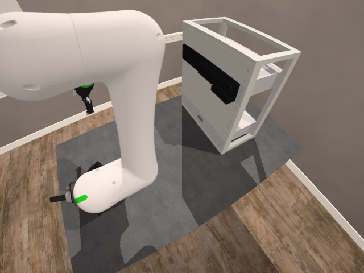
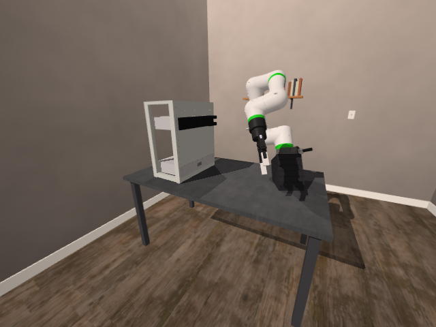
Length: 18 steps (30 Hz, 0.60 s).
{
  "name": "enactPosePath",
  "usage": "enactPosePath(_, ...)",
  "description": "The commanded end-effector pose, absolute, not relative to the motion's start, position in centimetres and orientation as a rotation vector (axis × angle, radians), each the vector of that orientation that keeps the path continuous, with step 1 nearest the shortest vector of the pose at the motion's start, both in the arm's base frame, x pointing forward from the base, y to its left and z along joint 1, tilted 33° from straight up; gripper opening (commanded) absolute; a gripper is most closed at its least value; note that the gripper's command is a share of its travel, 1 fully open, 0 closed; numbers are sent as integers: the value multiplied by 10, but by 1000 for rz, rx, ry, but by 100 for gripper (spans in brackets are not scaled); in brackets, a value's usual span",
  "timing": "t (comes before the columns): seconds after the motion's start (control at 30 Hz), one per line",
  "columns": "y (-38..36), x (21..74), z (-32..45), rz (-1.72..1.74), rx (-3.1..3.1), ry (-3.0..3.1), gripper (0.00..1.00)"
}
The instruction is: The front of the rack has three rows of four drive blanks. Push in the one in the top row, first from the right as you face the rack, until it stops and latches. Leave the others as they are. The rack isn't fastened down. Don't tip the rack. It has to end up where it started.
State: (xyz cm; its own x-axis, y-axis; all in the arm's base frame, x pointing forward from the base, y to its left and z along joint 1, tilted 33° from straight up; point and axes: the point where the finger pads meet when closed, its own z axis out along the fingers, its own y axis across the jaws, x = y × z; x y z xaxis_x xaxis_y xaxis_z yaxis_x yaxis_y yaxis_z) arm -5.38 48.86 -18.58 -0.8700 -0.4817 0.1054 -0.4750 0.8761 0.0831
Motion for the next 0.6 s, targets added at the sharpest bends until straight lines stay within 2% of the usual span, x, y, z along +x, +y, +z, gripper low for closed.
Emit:
enactPosePath(0.0,507,-64,-184,-205,737,-2908,100)
enactPosePath(0.43,602,-75,-128,-837,606,-2865,100)
enactPosePath(0.57,615,-71,-115,-937,577,-2860,100)
